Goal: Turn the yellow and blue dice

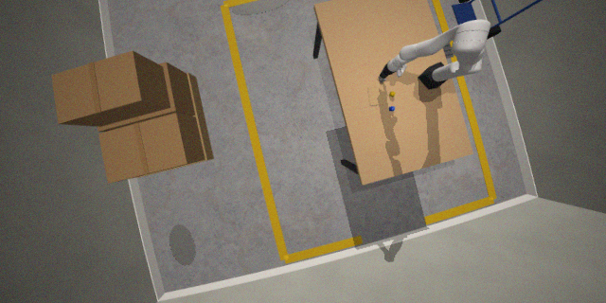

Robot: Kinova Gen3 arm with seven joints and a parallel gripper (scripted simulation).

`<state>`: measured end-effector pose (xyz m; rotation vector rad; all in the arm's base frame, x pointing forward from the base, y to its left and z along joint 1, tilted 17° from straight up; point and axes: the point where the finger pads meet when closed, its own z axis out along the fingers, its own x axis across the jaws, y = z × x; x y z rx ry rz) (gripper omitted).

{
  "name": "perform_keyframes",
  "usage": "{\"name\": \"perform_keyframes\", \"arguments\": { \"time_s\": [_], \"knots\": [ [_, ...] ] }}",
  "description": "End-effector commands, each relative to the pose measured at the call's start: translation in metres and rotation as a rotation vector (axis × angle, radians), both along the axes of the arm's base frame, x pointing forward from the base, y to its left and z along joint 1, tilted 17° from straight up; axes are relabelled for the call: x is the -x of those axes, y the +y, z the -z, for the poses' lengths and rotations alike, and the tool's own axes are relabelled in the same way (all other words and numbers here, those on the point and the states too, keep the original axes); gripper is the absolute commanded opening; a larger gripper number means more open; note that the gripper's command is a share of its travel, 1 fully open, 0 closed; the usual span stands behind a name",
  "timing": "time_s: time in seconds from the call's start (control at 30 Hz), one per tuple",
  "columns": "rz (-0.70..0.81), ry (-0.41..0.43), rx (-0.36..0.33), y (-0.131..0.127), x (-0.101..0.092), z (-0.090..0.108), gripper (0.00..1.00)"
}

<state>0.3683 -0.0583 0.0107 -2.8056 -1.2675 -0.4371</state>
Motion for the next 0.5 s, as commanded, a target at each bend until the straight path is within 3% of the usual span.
{"name": "perform_keyframes", "arguments": {
  "time_s": [0.0,0.47],
  "knots": [
    [-0.010,-0.004,-0.002,0.015,0.005,-0.003,1.00],
    [-0.010,-0.004,-0.002,0.061,0.023,-0.006,1.00]
  ]
}}
